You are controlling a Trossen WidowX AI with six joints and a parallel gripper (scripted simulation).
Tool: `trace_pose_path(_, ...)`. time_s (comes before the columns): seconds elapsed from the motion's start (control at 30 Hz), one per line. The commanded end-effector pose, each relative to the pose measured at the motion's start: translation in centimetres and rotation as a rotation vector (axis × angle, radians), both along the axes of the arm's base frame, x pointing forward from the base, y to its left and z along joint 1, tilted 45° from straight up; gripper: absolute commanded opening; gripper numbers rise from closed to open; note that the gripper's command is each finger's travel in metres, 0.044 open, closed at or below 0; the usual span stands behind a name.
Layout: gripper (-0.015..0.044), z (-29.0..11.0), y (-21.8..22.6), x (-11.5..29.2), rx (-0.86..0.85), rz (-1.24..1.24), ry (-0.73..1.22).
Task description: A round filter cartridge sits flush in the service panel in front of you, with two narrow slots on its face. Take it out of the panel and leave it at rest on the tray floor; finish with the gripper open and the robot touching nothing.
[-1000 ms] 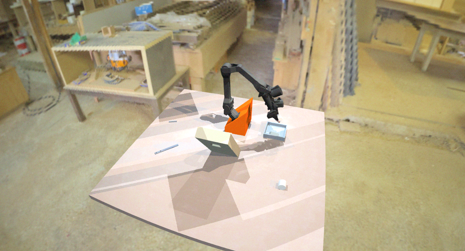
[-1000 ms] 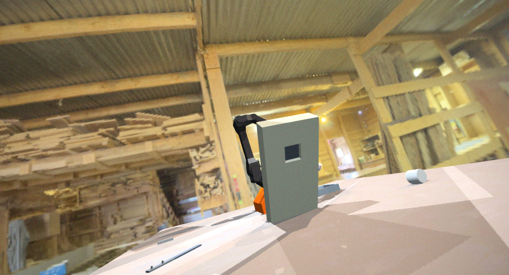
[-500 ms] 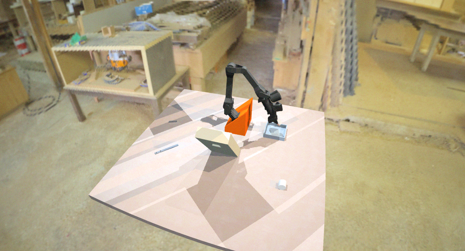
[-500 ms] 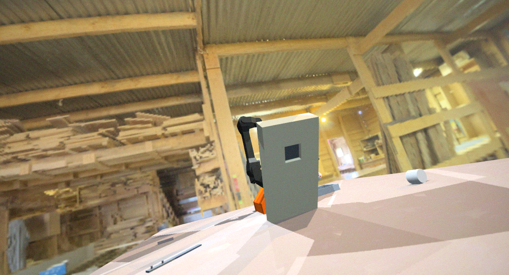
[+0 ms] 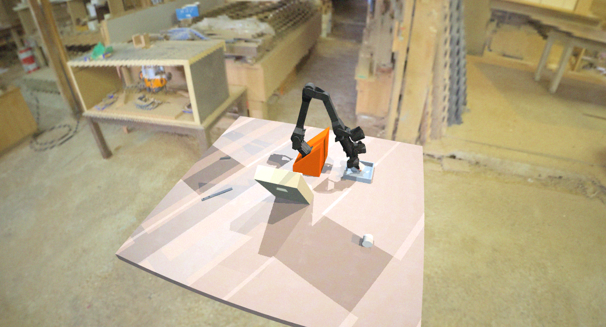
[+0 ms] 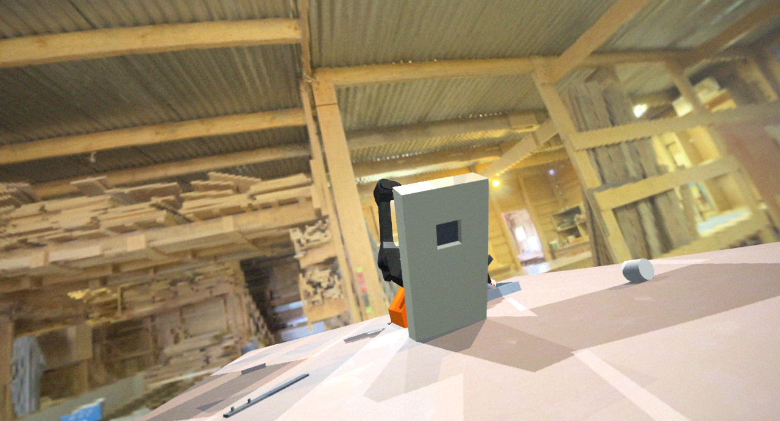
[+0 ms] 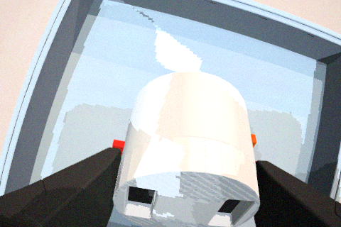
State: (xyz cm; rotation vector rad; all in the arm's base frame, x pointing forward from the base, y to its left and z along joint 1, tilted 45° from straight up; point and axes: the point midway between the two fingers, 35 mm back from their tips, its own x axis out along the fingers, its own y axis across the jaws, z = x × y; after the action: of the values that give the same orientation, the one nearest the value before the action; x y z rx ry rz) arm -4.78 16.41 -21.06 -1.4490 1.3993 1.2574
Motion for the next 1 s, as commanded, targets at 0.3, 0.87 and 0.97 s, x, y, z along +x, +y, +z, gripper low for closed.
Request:
trace_pose_path(0.3,0.0368,0.0,0.3,0.0,0.007,0.0,0.001)
trace_pose_path(0.87,0.044,4.0,4.2,-0.1,0.006,-0.006,0.003)
trace_pose_path(0.97,0.044,4.0,4.2,-0.1,0.006,-0.006,0.003)
